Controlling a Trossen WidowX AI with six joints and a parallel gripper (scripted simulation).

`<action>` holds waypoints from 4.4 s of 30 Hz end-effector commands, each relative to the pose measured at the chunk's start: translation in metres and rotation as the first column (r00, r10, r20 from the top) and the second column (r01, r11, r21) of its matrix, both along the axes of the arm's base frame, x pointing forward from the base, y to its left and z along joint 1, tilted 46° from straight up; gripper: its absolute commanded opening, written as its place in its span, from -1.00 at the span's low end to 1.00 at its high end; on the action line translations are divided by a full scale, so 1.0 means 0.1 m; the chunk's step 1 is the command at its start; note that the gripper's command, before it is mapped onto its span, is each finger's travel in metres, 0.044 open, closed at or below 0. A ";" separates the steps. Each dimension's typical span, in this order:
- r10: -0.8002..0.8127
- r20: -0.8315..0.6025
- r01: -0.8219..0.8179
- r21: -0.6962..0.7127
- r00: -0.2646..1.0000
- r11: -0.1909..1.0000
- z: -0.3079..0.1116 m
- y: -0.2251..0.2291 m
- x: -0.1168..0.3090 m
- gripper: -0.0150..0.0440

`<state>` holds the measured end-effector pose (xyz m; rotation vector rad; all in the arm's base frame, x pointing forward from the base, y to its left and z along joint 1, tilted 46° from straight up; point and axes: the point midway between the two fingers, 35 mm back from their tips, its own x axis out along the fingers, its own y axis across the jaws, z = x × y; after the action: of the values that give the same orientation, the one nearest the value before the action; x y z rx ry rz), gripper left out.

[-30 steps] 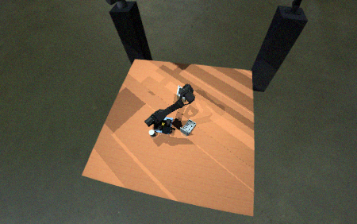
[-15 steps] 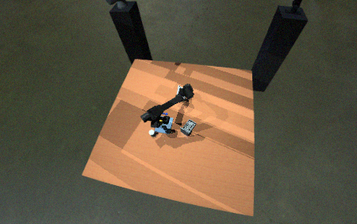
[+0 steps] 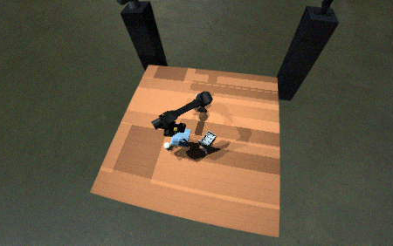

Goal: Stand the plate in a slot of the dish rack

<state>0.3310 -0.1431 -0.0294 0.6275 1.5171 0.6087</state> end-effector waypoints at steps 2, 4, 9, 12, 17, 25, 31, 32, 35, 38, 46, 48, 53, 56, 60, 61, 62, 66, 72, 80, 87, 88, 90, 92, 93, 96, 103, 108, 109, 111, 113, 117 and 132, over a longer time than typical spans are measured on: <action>0.001 0.000 -0.001 -0.003 1.000 1.000 0.07 -0.07 0.00 -0.49; -0.029 -0.031 0.029 -0.010 0.999 1.000 0.13 -0.03 0.00 -0.49; -0.146 -0.147 0.142 -0.037 0.978 0.989 0.35 0.14 0.01 -0.49; -0.218 -0.214 0.211 -0.057 0.952 0.976 0.49 0.24 0.00 -0.49; -0.335 -0.321 0.322 -0.094 0.886 0.942 0.72 0.42 -0.04 -0.49; -0.500 -0.472 0.478 -0.176 0.726 0.861 1.07 0.71 -0.14 -0.49; -0.598 -0.563 0.570 -0.253 0.571 0.782 1.30 0.93 -0.25 -0.49; -0.612 -0.576 0.583 -0.267 0.542 0.768 1.34 0.97 -0.27 -0.49; -0.649 -0.611 0.617 -0.311 0.453 0.723 1.44 1.08 -0.34 -0.49; -0.679 -0.640 0.645 -0.356 0.359 0.676 1.54 1.18 -0.41 -0.49; -0.723 -0.684 0.682 -0.485 0.093 0.547 1.77 1.46 -0.64 -0.49; -0.726 -0.687 0.683 -0.518 0.025 0.514 1.83 1.53 -0.71 -0.49; -0.718 -0.681 0.672 -0.601 -0.145 0.434 1.94 1.69 -0.87 -0.49; -0.703 -0.667 0.654 -0.650 -0.246 0.387 2.00 1.78 -0.98 -0.49; -0.675 -0.639 0.622 -0.710 -0.370 0.331 2.07 1.89 -1.12 -0.49; -0.670 -0.634 0.617 -0.717 -0.385 0.324 2.07 1.90 -1.14 -0.49; -0.669 -0.633 0.615 -0.719 -0.390 0.322 2.08 1.91 -1.15 -0.49; -0.669 -0.633 0.615 -0.719 -0.390 0.322 2.08 1.91 -1.15 -0.49; -0.715 -0.599 0.600 -0.736 -0.360 0.315 1.99 1.94 -1.19 -0.49; -0.840 -0.481 0.564 -0.778 -0.252 0.276 1.75 2.01 -1.31 -0.49; -0.919 -0.364 0.552 -0.802 -0.150 0.227 1.56 2.04 -1.38 -0.49; -0.928 -0.347 0.552 -0.804 -0.135 0.220 1.53 2.04 -1.39 -0.49; -0.944 -0.312 0.554 -0.807 -0.105 0.205 1.48 2.05 -1.41 -0.49; -0.958 -0.278 0.558 -0.808 -0.075 0.190 1.43 2.05 -1.42 -0.49; -0.964 -0.260 0.561 -0.808 -0.060 0.183 1.41 2.05 -1.43 -0.49; -0.978 -0.207 0.570 -0.805 -0.016 0.161 1.35 2.06 -1.44 -0.49; -0.994 -0.080 0.606 -0.788 0.081 0.113 1.21 2.06 -1.46 -0.49; -0.990 0.011 0.640 -0.764 0.143 0.084 1.14 2.06 -1.45 -0.49; -0.988 0.029 0.648 -0.758 0.154 0.079 1.12 2.07 -1.45 -0.49; -0.982 0.065 0.664 -0.744 0.175 0.070 1.10 2.07 -1.45 -0.49; -0.976 0.100 0.681 -0.730 0.196 0.062 1.07 2.07 -1.44 -0.49; -0.958 0.169 0.717 -0.695 0.231 0.050 1.03 2.08 -1.42 -0.49; -0.865 0.404 0.855 -0.516 0.299 0.055 0.97 2.18 -1.35 -0.49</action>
<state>0.1943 0.0723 0.0673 0.8458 0.9977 -0.9735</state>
